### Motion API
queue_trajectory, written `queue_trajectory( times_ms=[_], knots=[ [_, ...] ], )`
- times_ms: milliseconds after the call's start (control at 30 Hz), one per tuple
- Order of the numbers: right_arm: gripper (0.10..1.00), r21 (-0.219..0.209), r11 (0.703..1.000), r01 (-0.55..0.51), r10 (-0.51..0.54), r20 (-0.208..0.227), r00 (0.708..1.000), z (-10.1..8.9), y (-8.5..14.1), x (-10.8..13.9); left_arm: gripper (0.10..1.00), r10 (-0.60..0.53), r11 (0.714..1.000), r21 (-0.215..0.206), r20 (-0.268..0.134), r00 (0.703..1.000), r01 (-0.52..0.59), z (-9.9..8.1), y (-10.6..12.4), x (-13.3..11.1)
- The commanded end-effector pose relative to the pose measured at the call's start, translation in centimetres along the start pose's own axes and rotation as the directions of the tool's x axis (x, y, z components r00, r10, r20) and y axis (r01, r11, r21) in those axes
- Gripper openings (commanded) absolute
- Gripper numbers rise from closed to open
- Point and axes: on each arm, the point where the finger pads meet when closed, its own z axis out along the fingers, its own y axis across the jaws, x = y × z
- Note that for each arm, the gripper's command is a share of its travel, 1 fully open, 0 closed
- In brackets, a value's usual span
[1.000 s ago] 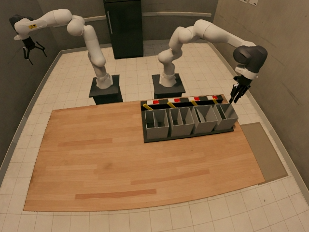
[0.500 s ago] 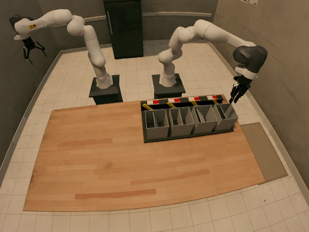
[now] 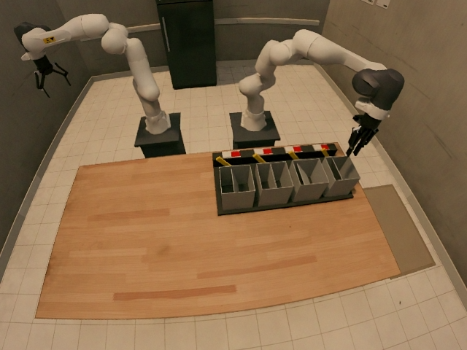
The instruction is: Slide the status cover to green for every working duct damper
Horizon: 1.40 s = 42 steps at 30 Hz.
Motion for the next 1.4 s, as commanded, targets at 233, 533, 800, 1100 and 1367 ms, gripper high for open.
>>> queue_trajectory(
  times_ms=[233,533,800,1100,1367],
  knots=[
    [1.0,0.0,1.0,0.005,-0.005,0.004,1.0,0.06,0.0,-0.06,0.099,0.003,1.0,0.005,-0.003,1.0,-0.003,0.13,-0.13,0.05],
    [1.0,0.0,1.0,0.005,-0.005,0.004,1.0,0.06,0.0,-0.06,0.099,0.003,1.0,0.005,-0.003,1.0,-0.003,0.13,-0.13,0.05],
    [1.0,0.0,1.0,0.005,-0.005,0.004,1.0,0.06,0.0,-0.06,0.099,0.003,1.0,0.005,-0.003,1.0,-0.003,0.13,-0.13,0.05],
    [1.0,0.0,1.0,0.005,-0.005,0.004,1.0,0.06,0.0,-0.06,0.099,0.003,1.0,0.005,-0.003,1.0,-0.003,0.13,-0.13,0.05],
    [1.0,0.0,1.0,0.005,-0.005,0.004,1.0,0.06,0.0,-0.06,0.099,0.003,1.0,0.005,-0.003,1.0,-0.003,0.13,-0.13,0.05]
  ],
)
